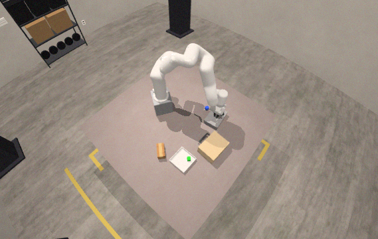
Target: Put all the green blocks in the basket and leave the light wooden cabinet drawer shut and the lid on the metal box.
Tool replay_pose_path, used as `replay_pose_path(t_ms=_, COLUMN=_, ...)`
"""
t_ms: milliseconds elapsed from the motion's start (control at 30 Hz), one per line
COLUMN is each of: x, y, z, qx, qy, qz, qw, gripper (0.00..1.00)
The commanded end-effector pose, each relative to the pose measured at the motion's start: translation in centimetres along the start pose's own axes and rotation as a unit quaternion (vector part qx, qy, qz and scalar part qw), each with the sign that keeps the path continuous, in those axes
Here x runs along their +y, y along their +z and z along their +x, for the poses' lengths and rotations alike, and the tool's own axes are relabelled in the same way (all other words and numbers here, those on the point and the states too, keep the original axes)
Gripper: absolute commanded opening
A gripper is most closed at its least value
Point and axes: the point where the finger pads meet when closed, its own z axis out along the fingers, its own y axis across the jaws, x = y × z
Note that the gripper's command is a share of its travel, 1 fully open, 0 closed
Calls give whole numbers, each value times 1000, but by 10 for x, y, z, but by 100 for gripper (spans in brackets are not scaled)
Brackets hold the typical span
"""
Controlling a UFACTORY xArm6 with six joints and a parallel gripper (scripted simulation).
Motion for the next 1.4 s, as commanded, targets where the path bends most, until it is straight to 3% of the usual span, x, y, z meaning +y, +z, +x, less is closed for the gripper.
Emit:
replay_pose_path(t_ms=0, x=-1, y=-1, z=-1, qx=-1, qy=0, qz=2, qw=1000, gripper=0)
replay_pose_path(t_ms=967, x=-1, y=-2, z=-1, qx=-1, qy=0, qz=2, qw=1000, gripper=0)
replay_pose_path(t_ms=1367, x=-1, y=-16, z=-1, qx=-1, qy=0, qz=2, qw=1000, gripper=0)
